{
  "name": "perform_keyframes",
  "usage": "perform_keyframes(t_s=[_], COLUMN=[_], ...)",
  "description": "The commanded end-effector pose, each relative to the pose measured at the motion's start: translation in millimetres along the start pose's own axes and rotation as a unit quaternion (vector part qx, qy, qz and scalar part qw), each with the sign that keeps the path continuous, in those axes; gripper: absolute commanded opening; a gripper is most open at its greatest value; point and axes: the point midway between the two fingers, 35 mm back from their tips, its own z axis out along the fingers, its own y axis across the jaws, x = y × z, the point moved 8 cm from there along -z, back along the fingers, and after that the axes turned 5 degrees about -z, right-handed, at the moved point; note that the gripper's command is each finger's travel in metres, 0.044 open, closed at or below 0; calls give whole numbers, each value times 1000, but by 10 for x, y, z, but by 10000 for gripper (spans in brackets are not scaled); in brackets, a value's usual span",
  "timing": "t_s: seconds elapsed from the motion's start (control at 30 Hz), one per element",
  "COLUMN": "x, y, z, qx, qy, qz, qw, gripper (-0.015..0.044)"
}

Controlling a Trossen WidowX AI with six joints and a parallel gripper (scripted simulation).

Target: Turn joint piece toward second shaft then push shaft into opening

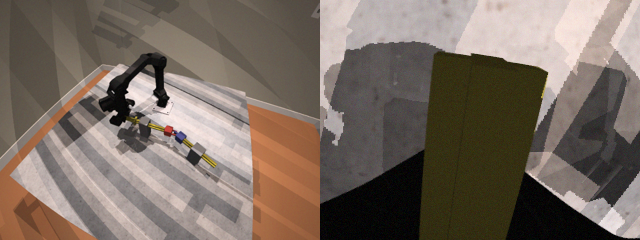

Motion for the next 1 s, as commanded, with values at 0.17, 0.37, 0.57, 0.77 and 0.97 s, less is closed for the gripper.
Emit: perform_keyframes(t_s=[0.17,0.37,0.57,0.77,0.97], x=[141,222,289,289,289], y=[12,19,24,24,24], z=[15,14,13,13,13], qx=[-2,-2,-2,-2,-2], qy=[8,9,9,9,9], qz=[-2,-2,-2,-2,-2], qw=[1000,1000,1000,1000,1000], gripper=[0,0,0,0,0])
